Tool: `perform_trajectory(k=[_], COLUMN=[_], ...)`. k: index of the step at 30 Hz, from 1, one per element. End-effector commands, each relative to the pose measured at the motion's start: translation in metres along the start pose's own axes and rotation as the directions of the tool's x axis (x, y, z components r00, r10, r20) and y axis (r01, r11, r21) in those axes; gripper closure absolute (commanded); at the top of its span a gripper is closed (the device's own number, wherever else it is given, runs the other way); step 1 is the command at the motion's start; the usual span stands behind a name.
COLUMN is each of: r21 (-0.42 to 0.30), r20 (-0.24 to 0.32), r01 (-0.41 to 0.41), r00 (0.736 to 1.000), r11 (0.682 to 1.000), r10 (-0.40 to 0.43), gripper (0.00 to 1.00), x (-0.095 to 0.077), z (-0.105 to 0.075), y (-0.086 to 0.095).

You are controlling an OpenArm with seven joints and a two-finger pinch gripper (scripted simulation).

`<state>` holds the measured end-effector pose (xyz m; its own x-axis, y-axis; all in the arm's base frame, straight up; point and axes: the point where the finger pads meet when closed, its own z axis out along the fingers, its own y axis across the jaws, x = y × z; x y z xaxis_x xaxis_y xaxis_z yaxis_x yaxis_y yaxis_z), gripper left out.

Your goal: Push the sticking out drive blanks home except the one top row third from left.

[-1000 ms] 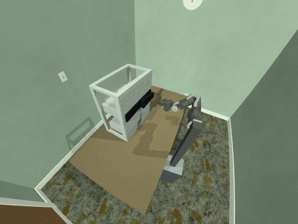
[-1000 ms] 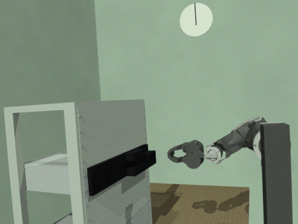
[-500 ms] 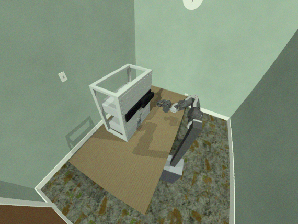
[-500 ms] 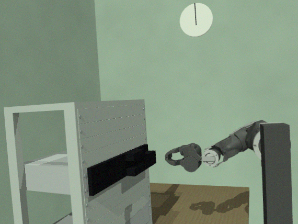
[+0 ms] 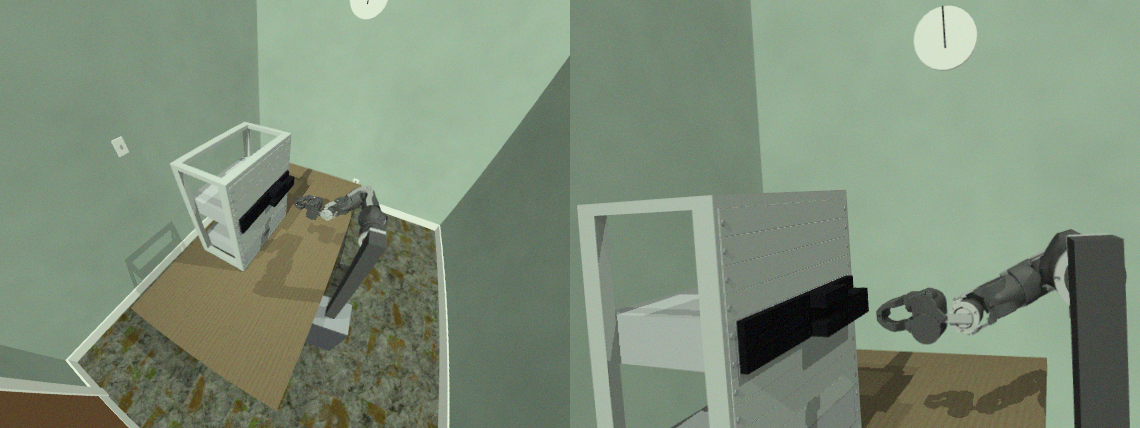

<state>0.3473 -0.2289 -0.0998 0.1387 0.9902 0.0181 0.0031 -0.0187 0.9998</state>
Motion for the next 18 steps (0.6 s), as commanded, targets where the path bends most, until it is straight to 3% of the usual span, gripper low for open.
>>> perform_trajectory(k=[1, 8, 18], r21=[-0.005, -0.005, -0.006], r20=[0.011, 0.01, 0.008], r01=[0.016, 0.015, 0.014], r00=[1.0, 1.0, 1.0], r11=[1.0, 1.0, 1.0], r10=[-0.016, -0.015, -0.014], gripper=[1.0, 1.0, 1.0], x=[0.002, 0.013, 0.017], z=[0.002, 0.01, 0.012], y=[-0.001, -0.013, -0.017])
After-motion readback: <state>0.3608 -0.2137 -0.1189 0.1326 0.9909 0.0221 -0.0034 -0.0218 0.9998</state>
